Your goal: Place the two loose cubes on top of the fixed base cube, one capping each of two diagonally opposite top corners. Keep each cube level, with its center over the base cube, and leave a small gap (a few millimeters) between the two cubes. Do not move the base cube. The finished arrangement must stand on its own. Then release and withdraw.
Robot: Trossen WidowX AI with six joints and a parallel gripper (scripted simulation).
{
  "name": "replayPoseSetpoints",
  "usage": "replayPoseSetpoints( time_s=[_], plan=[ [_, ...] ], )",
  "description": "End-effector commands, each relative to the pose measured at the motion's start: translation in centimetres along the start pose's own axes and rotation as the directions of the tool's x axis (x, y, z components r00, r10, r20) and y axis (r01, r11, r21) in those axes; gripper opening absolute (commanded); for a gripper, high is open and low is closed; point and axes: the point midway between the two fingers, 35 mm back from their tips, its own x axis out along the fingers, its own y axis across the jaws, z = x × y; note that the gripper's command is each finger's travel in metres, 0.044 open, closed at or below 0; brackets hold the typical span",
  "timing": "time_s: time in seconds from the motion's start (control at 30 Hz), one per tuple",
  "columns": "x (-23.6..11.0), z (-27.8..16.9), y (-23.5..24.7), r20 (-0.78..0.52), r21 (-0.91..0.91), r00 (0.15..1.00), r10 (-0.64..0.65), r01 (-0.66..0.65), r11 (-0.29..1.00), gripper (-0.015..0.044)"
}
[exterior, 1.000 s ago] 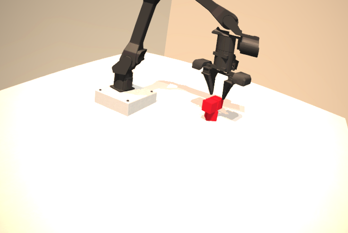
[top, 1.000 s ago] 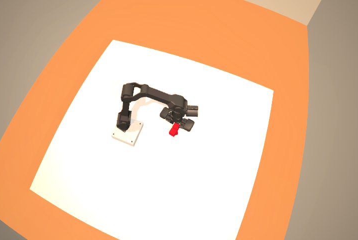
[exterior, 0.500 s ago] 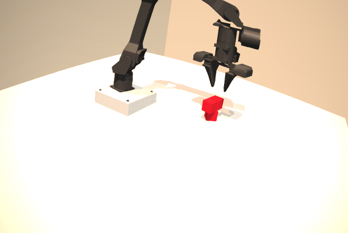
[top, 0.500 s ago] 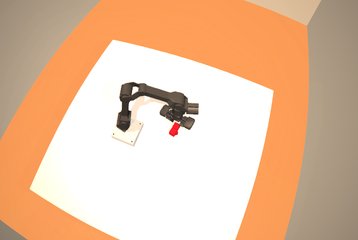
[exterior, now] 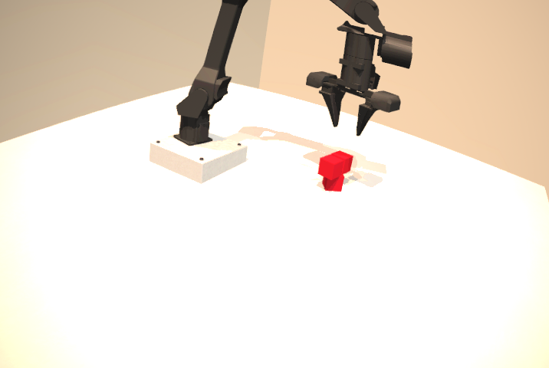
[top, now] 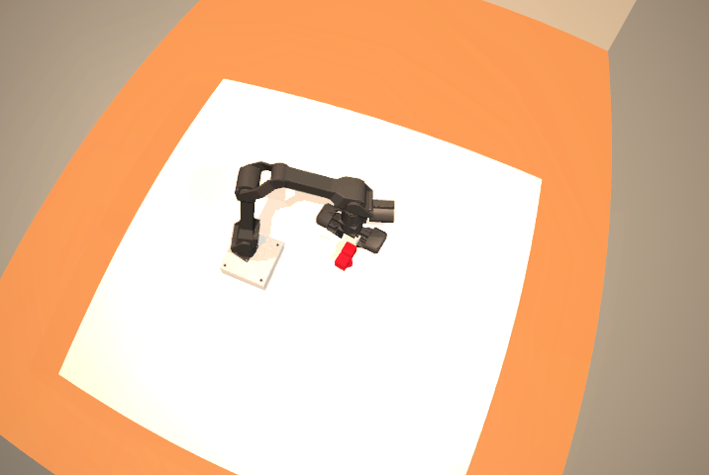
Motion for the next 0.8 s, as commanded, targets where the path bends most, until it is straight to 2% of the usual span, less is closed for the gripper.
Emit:
replayPoseSetpoints(
  time_s=[0.0, 0.1, 0.27, 0.53, 0.77],
  plan=[
    [-0.6, 0.0, 0.0, 0.001, 0.000, 1.000, -0.002, 0.002, 1.000, 0.0336],
    [-0.9, 0.0, 0.0, 0.001, 0.000, 1.000, -0.002, 0.002, 1.000, 0.0400],
    [-0.8, 0.8, 0.4, 0.002, 0.000, 1.000, -0.003, 0.003, 1.000, 0.0400],
    [-1.0, 8.6, 6.6, 0.009, 0.001, 1.000, 0.002, -0.002, 1.000, 0.0400],
    [-1.0, 8.7, 6.7, 0.009, 0.001, 1.000, 0.002, -0.002, 1.000, 0.0400]
  ],
)
